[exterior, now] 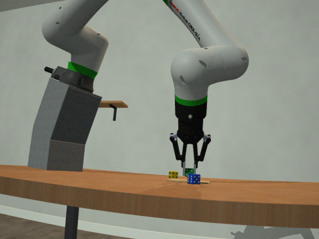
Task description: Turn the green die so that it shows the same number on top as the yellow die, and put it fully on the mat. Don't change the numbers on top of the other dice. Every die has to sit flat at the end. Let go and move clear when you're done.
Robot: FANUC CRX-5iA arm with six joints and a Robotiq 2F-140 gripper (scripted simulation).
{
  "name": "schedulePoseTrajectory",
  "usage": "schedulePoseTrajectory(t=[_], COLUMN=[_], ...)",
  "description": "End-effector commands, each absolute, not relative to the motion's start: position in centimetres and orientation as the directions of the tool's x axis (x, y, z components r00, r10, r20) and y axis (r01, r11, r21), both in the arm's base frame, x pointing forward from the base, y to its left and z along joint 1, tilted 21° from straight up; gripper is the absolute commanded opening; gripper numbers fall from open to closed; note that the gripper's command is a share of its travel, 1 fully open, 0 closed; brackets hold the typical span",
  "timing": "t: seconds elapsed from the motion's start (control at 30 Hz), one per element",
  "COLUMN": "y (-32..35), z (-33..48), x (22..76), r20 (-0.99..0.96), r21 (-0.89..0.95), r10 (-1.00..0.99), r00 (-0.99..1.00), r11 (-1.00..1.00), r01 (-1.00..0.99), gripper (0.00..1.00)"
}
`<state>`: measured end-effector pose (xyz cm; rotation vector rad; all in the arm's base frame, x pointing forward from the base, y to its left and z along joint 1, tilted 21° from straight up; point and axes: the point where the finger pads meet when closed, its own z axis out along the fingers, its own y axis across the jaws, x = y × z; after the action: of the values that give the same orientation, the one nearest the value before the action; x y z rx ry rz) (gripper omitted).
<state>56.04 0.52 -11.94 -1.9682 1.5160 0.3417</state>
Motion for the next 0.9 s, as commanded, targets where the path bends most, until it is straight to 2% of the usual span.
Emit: schedulePoseTrajectory(t=[0.0,0.87], y=[0.5,0.44], z=[-12.08,-12.56], x=[56.1,56.27], r20=[-0.551,-0.551], r21=[-0.316,-0.316], r10=[-0.776,-0.776], r00=[0.307,0.307], r11=[-0.146,-0.146], r01=[-0.937,-0.937], gripper=[0.16,0.16])
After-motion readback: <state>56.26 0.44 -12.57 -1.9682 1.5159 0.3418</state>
